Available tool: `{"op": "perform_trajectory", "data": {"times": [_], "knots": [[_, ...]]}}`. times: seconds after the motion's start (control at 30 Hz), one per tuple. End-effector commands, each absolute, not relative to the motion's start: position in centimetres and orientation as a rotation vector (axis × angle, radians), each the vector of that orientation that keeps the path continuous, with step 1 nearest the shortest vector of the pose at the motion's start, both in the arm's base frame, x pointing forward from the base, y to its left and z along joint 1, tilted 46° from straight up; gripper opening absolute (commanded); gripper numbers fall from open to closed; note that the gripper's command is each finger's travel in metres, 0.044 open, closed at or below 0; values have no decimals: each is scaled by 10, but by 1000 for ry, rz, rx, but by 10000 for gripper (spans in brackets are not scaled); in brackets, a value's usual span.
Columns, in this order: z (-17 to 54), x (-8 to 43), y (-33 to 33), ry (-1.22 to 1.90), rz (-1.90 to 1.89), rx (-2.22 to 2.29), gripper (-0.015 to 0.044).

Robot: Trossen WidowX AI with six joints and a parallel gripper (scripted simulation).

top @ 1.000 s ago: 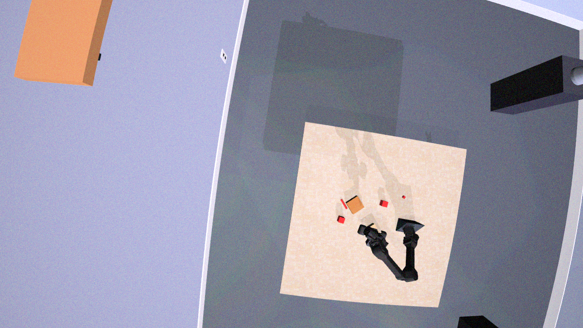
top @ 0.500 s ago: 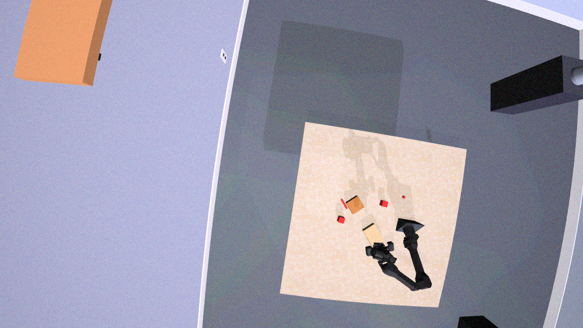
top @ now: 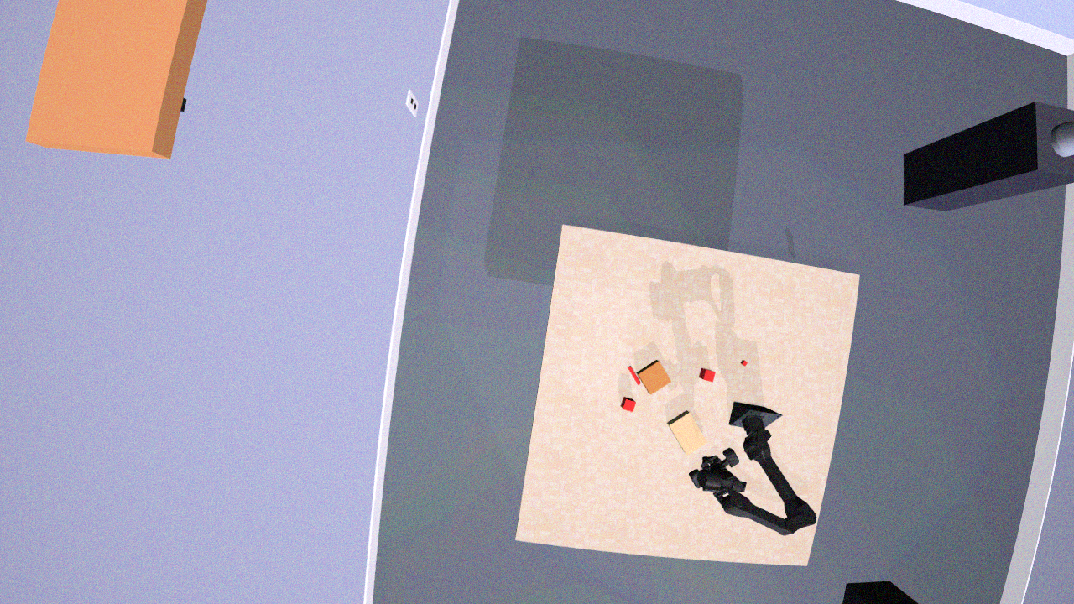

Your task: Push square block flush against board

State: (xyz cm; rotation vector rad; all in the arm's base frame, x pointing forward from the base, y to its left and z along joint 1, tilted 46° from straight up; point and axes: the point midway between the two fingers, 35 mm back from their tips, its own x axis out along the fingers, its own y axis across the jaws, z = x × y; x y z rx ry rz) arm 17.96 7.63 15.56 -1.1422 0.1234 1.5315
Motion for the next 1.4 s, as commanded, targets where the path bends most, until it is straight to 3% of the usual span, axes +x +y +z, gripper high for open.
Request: {"op": "perform_trajectory", "data": {"times": [0.0,0.17,1.37], "knots": [[143,179,88,118,1542,-1147,0],[117,184,116,112,1540,-1144,0],[105,204,101,121,1541,-1152,0]]}}
